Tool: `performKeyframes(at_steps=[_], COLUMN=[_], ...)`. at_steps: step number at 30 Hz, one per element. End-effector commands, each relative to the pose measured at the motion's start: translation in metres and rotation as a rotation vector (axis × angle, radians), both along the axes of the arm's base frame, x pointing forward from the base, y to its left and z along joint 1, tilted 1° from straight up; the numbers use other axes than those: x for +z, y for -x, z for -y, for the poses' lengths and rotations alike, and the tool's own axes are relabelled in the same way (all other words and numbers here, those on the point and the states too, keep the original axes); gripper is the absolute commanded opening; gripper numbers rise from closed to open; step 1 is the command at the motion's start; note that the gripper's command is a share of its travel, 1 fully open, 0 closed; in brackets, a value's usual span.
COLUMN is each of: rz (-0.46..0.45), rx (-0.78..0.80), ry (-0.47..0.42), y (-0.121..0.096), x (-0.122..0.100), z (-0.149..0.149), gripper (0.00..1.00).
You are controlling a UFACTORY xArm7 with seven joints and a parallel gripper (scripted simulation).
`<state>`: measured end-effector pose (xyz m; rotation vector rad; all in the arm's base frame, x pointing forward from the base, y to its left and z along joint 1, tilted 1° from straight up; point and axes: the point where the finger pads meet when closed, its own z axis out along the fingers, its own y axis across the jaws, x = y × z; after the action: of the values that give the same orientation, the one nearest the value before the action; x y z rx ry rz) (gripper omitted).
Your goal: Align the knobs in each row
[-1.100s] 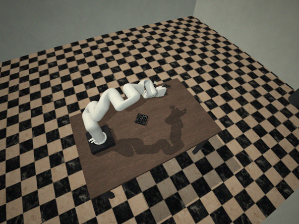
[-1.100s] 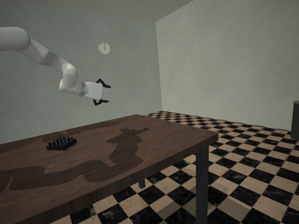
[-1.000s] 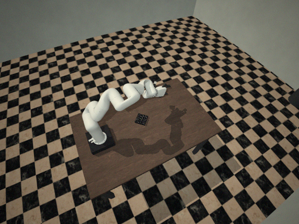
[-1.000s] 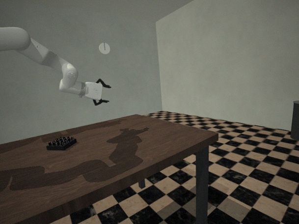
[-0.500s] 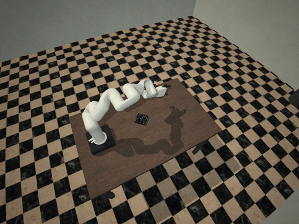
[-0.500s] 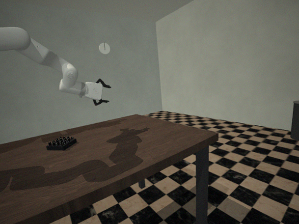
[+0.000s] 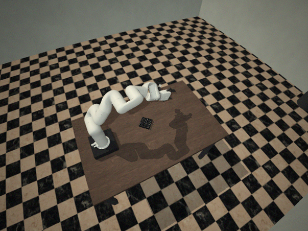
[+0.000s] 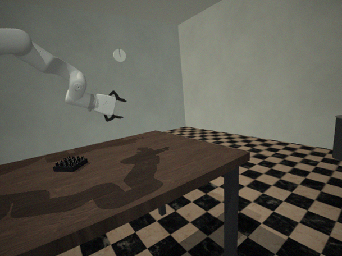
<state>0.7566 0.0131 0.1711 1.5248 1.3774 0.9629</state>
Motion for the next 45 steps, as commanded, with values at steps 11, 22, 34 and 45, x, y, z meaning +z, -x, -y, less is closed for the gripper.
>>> performKeyframes(at_steps=[11, 22, 34, 45], rz=[-0.051, -0.090, -0.139, -0.197], rx=[-0.089, -0.141, -0.198, -0.258], ry=[-0.032, -0.054, -0.078, -0.103], y=[0.015, 0.025, 0.039, 0.054], x=[-0.005, -0.012, -0.019, -0.028], z=[0.010, 0.016, 0.024, 0.031], gripper=[1.00, 1.00, 1.00, 1.00])
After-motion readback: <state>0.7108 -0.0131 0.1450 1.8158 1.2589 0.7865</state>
